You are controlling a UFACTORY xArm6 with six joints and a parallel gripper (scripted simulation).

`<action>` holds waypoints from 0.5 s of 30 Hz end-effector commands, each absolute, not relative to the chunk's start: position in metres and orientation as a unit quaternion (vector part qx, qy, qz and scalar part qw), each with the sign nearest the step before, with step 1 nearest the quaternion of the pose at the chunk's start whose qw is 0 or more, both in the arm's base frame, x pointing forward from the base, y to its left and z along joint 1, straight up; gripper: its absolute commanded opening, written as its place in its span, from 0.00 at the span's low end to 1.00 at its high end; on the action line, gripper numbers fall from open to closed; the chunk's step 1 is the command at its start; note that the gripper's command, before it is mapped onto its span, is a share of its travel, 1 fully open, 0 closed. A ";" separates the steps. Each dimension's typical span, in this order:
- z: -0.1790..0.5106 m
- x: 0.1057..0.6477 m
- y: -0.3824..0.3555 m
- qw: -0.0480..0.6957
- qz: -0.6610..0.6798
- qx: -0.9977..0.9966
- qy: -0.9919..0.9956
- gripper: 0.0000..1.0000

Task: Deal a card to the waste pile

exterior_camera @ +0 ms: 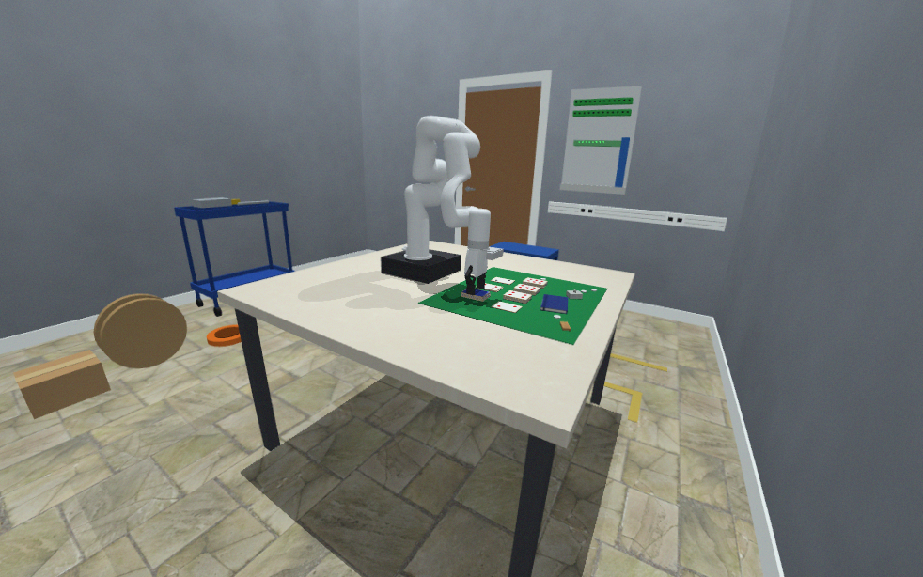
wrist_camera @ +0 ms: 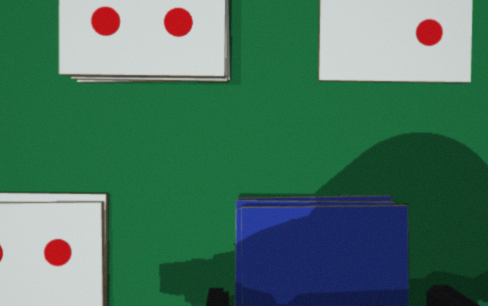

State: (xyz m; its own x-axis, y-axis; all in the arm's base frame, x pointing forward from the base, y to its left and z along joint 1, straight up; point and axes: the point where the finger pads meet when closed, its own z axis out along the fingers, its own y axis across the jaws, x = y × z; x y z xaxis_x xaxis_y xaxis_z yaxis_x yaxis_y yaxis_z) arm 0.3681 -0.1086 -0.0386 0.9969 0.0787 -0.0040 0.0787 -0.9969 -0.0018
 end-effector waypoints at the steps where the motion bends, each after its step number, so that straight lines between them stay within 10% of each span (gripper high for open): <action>1: -0.038 0.369 -0.109 0.000 0.000 -0.999 -0.039 0.87; 15: -0.040 0.369 -0.109 0.000 0.000 -0.999 -0.039 0.87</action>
State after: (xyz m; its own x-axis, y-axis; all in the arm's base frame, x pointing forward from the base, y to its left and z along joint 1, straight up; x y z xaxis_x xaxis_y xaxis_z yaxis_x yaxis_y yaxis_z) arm 0.3681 -0.1086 -0.0395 0.9969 0.0787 -0.0039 0.0787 -0.9969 -0.0018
